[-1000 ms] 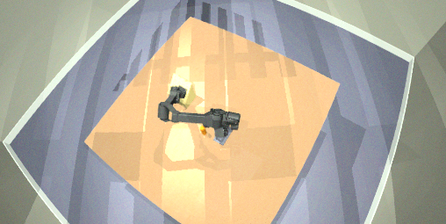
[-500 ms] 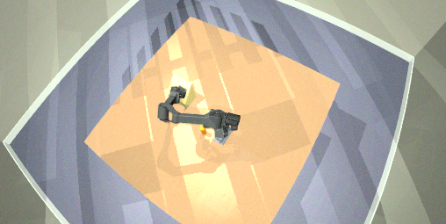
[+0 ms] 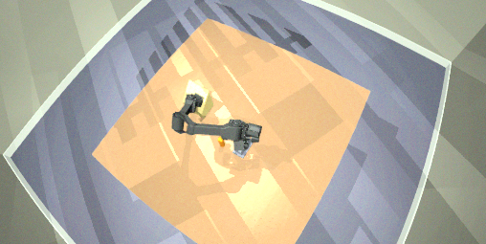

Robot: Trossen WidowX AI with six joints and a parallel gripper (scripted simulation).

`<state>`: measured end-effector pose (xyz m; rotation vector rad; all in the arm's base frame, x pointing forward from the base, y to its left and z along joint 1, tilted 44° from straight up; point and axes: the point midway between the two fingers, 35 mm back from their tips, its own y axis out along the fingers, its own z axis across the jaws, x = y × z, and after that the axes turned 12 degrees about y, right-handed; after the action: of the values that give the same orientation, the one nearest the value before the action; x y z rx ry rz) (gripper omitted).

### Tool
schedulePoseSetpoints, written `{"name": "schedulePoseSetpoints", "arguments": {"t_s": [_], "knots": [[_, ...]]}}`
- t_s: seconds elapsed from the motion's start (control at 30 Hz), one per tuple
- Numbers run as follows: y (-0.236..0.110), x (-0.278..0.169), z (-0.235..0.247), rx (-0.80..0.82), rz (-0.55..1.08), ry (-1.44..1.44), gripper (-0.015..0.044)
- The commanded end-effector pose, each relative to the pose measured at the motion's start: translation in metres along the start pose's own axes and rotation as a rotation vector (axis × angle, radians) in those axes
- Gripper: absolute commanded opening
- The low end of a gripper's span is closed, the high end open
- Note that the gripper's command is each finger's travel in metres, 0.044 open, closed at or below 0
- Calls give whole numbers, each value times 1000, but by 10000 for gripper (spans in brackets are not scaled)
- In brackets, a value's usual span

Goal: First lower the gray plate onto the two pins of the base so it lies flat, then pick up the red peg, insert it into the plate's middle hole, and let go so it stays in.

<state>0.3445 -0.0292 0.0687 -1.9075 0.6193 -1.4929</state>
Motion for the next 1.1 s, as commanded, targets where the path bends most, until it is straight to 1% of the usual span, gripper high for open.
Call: {"name": "schedulePoseSetpoints", "arguments": {"t_s": [0.0, 0.3, 0.47, 0.5, 1.07], "knots": [[1, 0, 0, 1, -1, -5, 0], [1, 0, 0, 0, 0, 1, 0], [1, 0, 0, 0, 0, 1, 131], [1, 0, 0, 0, 0, 1, 150], [-4, -1, 0, 3, -7, -13, 150]]}}
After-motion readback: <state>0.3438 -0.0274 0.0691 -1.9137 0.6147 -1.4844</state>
